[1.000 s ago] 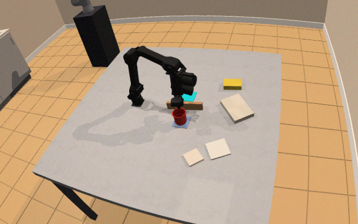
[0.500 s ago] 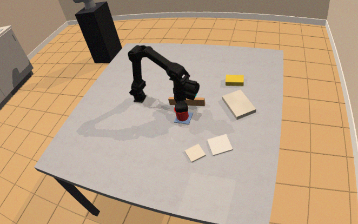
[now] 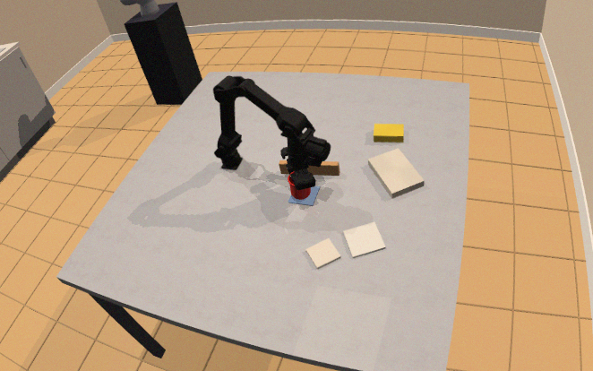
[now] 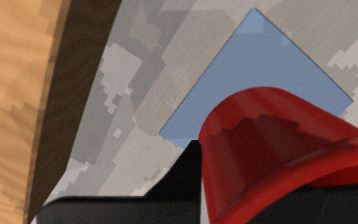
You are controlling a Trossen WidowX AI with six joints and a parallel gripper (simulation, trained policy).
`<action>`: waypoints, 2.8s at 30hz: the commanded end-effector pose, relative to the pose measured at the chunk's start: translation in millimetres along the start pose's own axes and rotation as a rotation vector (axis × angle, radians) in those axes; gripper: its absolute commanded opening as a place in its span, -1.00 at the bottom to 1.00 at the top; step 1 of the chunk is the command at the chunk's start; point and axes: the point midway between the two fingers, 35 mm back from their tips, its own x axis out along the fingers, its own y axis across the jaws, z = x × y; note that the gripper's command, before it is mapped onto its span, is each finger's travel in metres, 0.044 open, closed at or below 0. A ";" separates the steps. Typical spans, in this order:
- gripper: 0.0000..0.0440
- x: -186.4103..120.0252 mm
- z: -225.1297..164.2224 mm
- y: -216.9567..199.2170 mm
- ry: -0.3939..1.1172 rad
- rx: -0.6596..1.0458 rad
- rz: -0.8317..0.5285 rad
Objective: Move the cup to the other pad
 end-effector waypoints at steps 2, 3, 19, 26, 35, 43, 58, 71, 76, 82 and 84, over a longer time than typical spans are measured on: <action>-1.00 -14.1 2.6 -0.2 -0.018 -0.049 -0.007; -1.00 -16.9 3.3 0.1 -0.021 -0.057 -0.008; -1.00 -60.7 23.8 13.1 -0.072 -0.148 -0.041; -1.00 -75.8 39.0 24.5 -0.098 -0.185 -0.064; -0.98 -88.6 61.2 45.1 -0.135 -0.235 -0.095; -0.97 -94.0 79.6 66.3 -0.164 -0.279 -0.118; -1.00 -90.3 108.9 113.2 -0.199 -0.341 -0.133; -1.00 -69.7 118.2 148.0 -0.198 -0.357 -0.132; -1.00 -56.6 117.1 155.3 -0.193 -0.348 -0.130; -1.00 -41.0 114.3 162.7 -0.187 -0.331 -0.127; -1.00 -36.0 113.0 165.0 -0.184 -0.325 -0.126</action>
